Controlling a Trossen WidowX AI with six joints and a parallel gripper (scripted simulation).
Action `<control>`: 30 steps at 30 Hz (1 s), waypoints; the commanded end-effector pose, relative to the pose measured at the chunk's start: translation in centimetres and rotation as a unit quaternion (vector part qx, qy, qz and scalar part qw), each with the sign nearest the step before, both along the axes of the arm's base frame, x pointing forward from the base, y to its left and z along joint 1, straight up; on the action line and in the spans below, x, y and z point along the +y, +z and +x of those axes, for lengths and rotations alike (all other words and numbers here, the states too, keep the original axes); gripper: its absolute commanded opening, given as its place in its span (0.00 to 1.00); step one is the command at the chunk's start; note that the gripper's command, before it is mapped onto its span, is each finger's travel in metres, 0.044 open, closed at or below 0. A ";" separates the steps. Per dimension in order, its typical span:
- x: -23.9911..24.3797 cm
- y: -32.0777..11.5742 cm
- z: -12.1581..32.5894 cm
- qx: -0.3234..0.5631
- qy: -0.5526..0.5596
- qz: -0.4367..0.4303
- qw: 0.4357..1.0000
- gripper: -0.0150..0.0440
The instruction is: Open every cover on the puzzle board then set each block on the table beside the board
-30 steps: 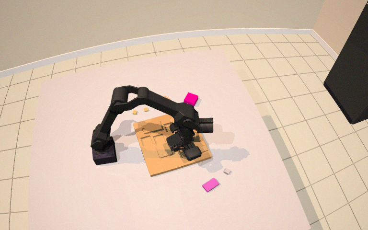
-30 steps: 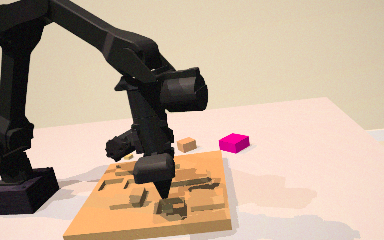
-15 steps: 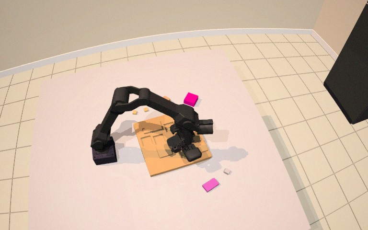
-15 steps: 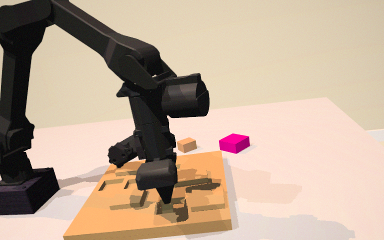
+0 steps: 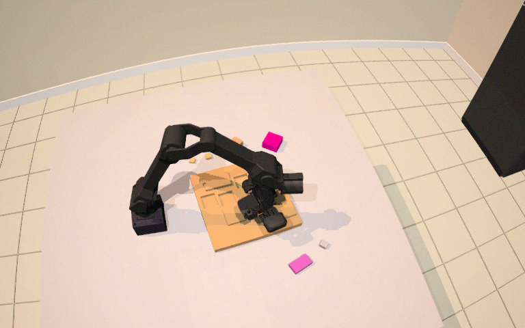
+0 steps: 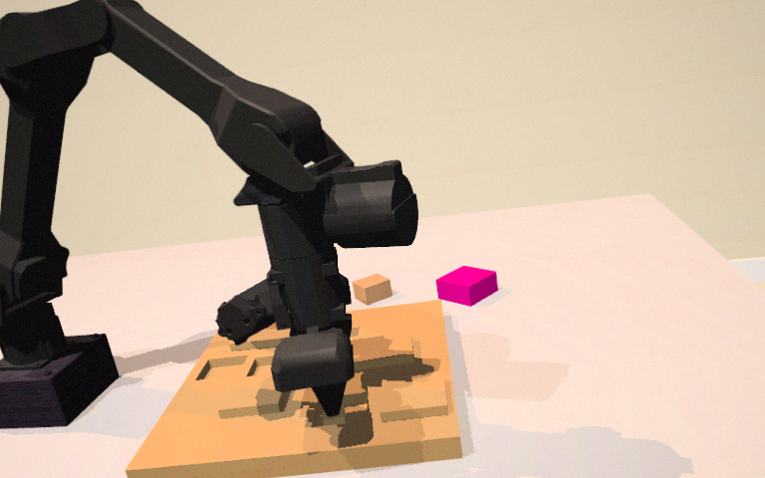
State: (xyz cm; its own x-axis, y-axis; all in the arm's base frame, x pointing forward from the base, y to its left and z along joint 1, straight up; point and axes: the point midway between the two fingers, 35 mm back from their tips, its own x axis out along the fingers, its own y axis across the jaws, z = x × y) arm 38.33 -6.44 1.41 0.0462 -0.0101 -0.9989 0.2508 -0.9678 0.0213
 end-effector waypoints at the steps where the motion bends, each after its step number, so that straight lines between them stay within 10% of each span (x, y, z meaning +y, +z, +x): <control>1: 0.1 -0.3 -0.1 0.003 0.001 0.003 1.000 0.50; 30: 0.0 -1.1 0.0 0.000 0.000 0.000 1.000 0.45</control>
